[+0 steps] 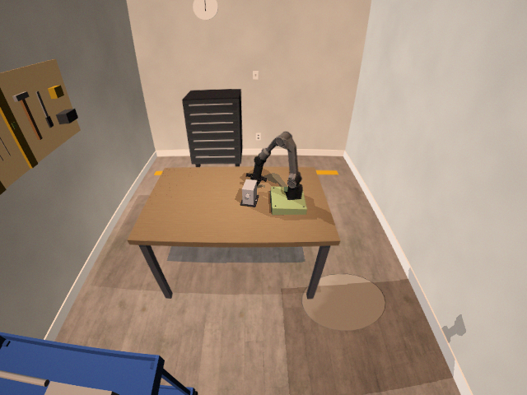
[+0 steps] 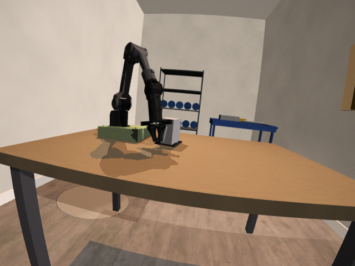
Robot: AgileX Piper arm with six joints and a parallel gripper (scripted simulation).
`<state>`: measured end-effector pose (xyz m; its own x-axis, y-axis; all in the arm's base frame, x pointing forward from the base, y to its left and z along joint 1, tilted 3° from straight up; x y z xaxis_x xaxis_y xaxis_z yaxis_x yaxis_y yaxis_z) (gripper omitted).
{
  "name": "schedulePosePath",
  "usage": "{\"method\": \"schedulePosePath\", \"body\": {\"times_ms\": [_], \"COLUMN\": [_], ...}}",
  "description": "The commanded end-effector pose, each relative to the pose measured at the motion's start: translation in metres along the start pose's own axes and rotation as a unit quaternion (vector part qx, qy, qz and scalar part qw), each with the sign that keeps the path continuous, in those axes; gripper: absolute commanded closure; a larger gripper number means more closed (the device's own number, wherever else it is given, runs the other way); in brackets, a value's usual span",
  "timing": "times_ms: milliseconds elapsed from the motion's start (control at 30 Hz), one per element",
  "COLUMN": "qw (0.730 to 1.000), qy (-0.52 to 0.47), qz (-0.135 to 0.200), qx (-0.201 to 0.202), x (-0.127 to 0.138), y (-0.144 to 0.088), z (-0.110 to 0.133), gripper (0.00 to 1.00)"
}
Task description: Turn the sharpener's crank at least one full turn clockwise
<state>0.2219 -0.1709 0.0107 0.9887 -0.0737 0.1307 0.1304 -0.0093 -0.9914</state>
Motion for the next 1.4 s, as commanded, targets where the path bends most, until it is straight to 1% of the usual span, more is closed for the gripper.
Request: {"method": "schedulePosePath", "body": {"times_ms": [0, 533, 1367], "qw": [1.0, 1.0, 1.0], "qy": [0.0, -0.001, -0.001], "qz": [-0.001, 0.0, 0.0], "qx": [0.0, 0.0, 0.0], "x": [-0.002, -0.018, -0.03], "y": [-0.001, -0.011, -0.033], "z": [0.0, 0.005, 0.008], "gripper": [0.8, 0.8, 0.8]}}
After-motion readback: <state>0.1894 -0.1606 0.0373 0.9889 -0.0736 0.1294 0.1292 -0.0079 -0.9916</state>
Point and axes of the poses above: the point where the finger pads meet when closed, its own y axis out along the fingers, its own x axis across the jaws, z = x × y, the point moved 5 cm from there along -y, back along the fingers, and after that the axes turned 15 degrees about -y, right-handed, at the moved point
